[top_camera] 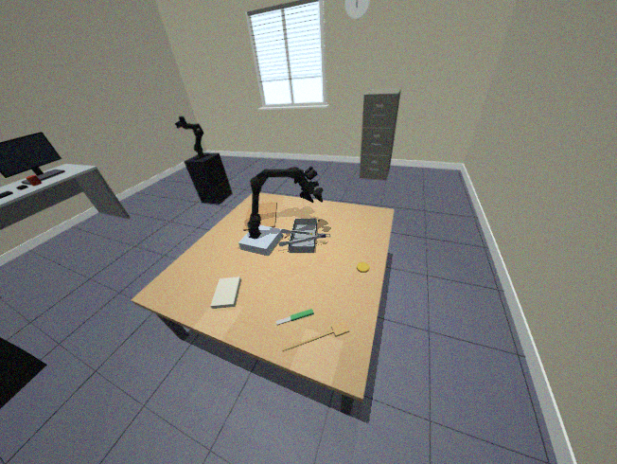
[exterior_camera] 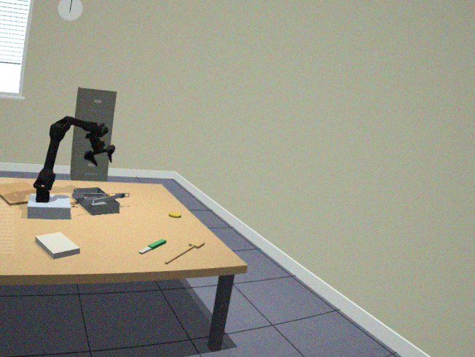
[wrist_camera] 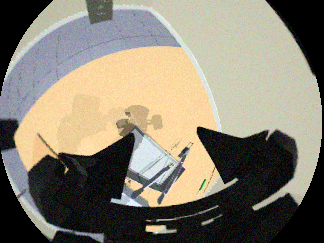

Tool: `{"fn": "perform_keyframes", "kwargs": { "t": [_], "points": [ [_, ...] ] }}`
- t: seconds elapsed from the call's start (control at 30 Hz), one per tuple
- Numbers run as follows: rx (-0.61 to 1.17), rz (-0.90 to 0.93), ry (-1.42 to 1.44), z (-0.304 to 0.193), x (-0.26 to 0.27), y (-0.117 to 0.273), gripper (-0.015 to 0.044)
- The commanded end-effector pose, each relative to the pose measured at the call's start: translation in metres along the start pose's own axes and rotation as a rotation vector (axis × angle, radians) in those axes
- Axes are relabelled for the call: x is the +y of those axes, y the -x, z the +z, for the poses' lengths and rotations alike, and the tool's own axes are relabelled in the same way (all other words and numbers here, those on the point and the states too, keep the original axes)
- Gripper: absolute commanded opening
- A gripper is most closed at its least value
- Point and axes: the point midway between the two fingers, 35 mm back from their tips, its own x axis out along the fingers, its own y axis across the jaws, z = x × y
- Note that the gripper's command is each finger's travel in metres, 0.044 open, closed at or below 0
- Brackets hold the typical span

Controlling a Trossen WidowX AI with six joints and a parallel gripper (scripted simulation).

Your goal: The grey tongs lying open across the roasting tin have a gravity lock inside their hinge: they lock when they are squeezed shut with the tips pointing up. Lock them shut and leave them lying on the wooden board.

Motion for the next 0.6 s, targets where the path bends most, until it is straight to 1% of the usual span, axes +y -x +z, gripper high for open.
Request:
{"fn": "perform_keyframes", "kwargs": {
  "t": [0.0,0.13,0.3,0.37,0.57],
  "points": [
    [0.128,0.049,-0.202,-0.051,-0.026,-0.017,0.044],
    [0.284,0.108,-0.465,-0.116,-0.048,-0.031,0.044],
    [0.462,0.178,-0.803,-0.193,-0.062,-0.034,0.044],
    [0.485,0.187,-0.85,-0.203,-0.063,-0.034,0.044],
    [0.485,0.187,-0.85,-0.2,-0.065,-0.035,0.044]
  ]
}}
